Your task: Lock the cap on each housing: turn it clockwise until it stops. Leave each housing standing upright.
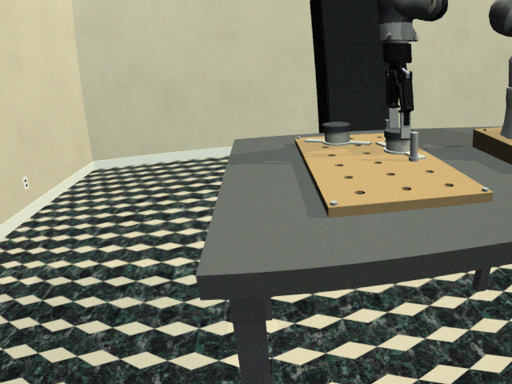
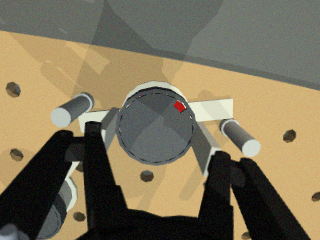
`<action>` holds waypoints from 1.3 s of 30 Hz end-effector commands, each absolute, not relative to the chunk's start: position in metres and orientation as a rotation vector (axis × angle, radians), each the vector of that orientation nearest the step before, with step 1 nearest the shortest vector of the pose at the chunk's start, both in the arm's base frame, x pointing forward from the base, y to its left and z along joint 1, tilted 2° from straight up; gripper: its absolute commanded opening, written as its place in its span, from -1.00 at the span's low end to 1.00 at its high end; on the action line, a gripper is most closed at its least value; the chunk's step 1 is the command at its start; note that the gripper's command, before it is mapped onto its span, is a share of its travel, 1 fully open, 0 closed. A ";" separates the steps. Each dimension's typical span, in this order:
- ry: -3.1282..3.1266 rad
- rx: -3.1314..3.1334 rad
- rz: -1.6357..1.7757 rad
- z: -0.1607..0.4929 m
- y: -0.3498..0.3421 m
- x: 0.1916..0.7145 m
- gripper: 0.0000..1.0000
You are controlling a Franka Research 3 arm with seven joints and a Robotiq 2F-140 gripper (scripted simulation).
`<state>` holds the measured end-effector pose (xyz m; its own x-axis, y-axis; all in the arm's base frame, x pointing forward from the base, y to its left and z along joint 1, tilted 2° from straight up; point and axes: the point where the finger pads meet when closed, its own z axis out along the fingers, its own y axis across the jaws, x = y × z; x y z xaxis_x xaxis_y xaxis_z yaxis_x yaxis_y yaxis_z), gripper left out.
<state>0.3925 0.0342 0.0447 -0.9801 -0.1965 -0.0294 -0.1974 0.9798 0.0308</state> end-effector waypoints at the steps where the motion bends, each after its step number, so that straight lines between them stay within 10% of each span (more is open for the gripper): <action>1: 3.099 -0.310 0.052 0.044 0.033 0.392 -0.80; 39: 3.118 0.037 0.056 0.044 0.033 0.392 -0.80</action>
